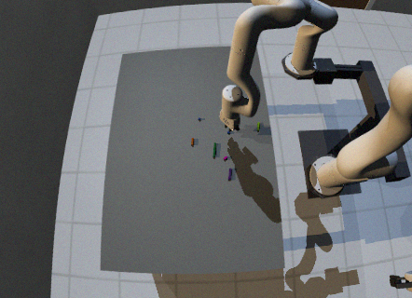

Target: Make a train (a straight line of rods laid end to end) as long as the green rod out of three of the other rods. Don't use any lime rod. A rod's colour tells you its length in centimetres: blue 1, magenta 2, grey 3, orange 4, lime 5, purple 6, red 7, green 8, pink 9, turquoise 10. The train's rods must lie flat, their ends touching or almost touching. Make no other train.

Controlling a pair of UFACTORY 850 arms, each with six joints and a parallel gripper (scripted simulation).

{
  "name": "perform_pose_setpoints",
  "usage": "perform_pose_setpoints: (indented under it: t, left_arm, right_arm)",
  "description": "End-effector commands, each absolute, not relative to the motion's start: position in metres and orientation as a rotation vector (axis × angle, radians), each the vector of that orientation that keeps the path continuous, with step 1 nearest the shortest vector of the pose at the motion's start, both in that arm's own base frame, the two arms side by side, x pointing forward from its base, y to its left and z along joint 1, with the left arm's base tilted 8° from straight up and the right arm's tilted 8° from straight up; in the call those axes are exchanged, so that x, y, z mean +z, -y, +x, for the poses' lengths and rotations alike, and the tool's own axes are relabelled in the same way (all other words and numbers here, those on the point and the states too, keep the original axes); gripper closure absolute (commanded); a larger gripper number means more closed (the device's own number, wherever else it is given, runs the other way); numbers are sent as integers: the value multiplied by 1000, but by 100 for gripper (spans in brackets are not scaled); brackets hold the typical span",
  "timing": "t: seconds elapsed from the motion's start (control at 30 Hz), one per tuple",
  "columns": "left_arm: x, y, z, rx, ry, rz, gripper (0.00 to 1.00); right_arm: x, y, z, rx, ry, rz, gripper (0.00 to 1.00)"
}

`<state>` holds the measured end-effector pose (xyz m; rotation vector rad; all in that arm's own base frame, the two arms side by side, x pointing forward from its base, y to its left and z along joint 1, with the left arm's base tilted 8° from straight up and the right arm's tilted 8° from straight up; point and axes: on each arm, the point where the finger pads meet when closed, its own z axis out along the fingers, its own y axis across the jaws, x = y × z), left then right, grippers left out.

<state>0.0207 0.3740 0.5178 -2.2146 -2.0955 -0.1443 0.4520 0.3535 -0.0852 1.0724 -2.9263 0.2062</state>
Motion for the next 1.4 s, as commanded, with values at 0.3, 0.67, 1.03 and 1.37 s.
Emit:
perform_pose_setpoints:
  t: [0.3,0.67,1.03,1.37]
  left_arm:
    - [519,-374,21,-146,2095,-2214,0]
    - [519,-374,21,-146,2095,-2214,0]
    - [519,-374,21,-146,2095,-2214,0]
    - [519,-374,21,-146,2095,-2214,0]
  right_arm:
    - [-100,-353,454,205,2928,1073,74]
    - [-117,-351,455,205,2928,1073,74]
    - [-125,-350,455,205,2928,1073,74]
    - [-128,-349,456,205,2928,1073,74]
